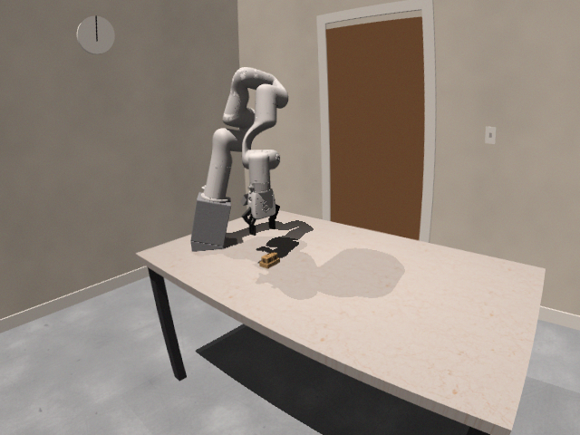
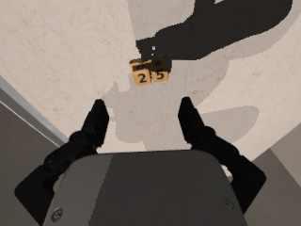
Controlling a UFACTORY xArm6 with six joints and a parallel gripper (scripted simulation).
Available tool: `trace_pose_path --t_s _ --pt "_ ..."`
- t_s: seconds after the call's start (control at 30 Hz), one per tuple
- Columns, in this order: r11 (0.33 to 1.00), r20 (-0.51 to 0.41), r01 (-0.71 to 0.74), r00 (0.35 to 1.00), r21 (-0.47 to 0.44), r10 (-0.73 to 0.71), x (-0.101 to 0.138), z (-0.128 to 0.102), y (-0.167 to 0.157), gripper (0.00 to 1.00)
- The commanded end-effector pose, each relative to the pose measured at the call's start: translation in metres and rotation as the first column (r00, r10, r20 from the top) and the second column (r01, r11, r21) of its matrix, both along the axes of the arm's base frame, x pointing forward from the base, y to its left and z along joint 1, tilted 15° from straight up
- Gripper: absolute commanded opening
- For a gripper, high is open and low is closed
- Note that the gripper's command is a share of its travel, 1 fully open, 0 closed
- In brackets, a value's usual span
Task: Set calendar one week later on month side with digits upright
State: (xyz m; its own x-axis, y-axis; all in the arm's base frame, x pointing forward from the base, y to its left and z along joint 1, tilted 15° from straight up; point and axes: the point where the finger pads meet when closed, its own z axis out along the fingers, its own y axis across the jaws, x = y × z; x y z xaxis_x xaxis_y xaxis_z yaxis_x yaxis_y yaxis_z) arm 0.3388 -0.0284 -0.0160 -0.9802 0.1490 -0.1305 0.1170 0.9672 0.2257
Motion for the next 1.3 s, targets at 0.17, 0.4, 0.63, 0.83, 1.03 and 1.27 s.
trace_pose_path --t_s 0.17,0.4,0.63,0.83,1.03,1.27 --pt "0.949 -0.070 0.313 0.948 0.046 -0.309 -0.021 -0.015 -0.021 1.00" --pt "0.835 -0.137 0.547 0.833 0.061 -0.536 -0.041 -0.027 -0.035 1.00" --pt "0.699 -0.191 0.713 0.695 0.058 -0.693 -0.059 -0.036 -0.045 1.00" --pt "0.614 -0.218 0.788 0.609 0.052 -0.763 -0.069 -0.040 -0.050 1.00" --pt "0.614 -0.220 0.788 0.609 0.052 -0.762 -0.067 -0.051 -0.048 1.00" --pt "0.614 -0.220 0.788 0.609 0.052 -0.762 -0.063 -0.071 -0.044 1.00"
